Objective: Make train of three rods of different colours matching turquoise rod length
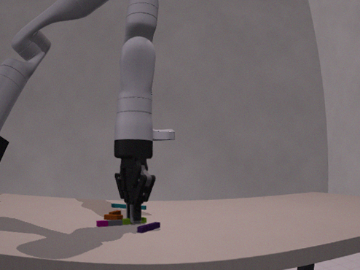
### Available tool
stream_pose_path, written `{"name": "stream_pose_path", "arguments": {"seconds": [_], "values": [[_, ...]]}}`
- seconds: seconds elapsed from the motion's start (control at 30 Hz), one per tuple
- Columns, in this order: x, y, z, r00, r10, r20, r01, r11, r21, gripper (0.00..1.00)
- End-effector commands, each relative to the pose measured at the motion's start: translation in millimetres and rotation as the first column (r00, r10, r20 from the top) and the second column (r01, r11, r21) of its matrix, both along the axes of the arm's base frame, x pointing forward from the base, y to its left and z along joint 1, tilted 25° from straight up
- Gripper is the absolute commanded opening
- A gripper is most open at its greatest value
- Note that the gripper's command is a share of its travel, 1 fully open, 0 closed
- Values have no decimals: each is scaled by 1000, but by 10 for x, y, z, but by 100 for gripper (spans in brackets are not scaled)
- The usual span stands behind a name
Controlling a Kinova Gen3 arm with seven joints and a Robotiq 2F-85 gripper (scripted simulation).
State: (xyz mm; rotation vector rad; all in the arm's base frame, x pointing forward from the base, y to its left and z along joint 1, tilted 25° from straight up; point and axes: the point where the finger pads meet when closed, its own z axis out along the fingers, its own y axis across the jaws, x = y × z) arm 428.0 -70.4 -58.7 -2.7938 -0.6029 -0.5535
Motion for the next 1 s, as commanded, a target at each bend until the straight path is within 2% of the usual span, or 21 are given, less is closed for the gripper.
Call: {"name": "stream_pose_path", "arguments": {"seconds": [0.0, 0.83, 0.97], "values": [[19, -14, -8, 1000, -10, 1, 10, 1000, 0, 5], [19, -14, -8, 1000, -10, 1, 10, 1000, 0, 5], [19, -14, -8, 1000, -10, 1, 10, 1000, 0, 12]]}}
